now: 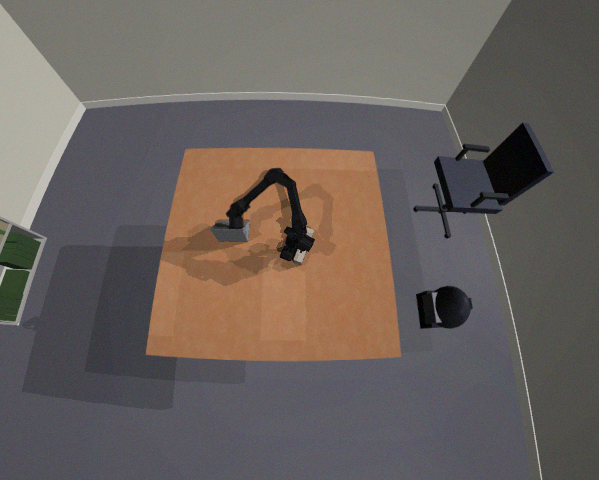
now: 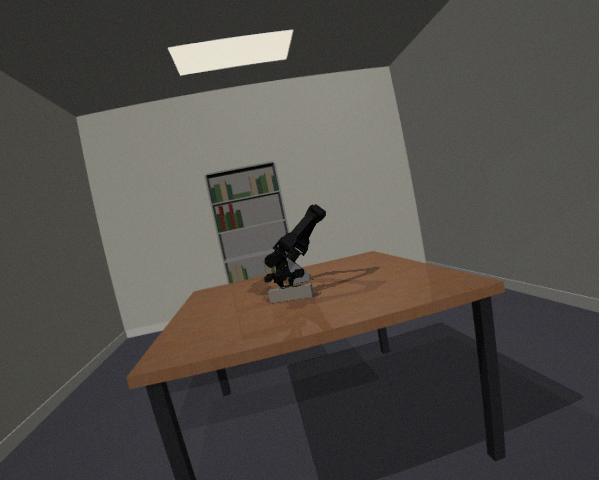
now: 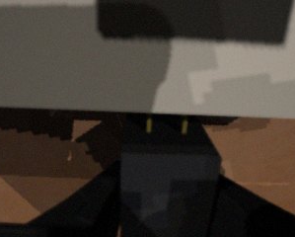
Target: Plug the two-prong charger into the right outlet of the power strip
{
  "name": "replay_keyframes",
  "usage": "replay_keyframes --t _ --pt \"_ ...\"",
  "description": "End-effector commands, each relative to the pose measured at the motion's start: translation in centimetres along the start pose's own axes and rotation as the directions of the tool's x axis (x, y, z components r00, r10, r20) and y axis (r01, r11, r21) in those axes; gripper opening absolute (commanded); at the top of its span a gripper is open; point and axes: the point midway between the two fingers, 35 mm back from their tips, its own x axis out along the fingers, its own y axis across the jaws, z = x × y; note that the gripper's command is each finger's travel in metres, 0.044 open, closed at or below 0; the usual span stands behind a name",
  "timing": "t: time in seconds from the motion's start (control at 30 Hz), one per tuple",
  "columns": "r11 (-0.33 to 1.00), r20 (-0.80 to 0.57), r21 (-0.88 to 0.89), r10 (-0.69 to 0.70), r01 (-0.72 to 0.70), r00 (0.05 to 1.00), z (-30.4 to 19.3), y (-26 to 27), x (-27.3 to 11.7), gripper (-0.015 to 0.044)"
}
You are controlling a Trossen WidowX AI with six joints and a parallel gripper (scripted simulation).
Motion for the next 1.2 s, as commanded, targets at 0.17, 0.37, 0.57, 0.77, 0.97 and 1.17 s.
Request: replay_keyframes --t 0.17,0.37,0.57,0.77,0.97,1.17 --pt "1.0 0.001 0.005 0.004 -0.004 1.0 0.0 0.08 -0.02 0.0" --pt "1.0 0.001 0.005 0.004 -0.004 1.0 0.0 0.07 -0.01 0.0" --pt "1.0 0.001 0.005 0.004 -0.004 1.0 0.13 0.07 -0.01 0.0" --pt "1.0 0.001 0.005 0.004 -0.004 1.0 0.32 0.06 -0.02 0.0" --pt "1.0 0.001 0.005 0.004 -0.004 1.0 0.42 0.07 -0.04 0.0" --pt "1.0 0.001 0.005 0.004 -0.004 1.0 0.55 0.09 -0.07 0.0"
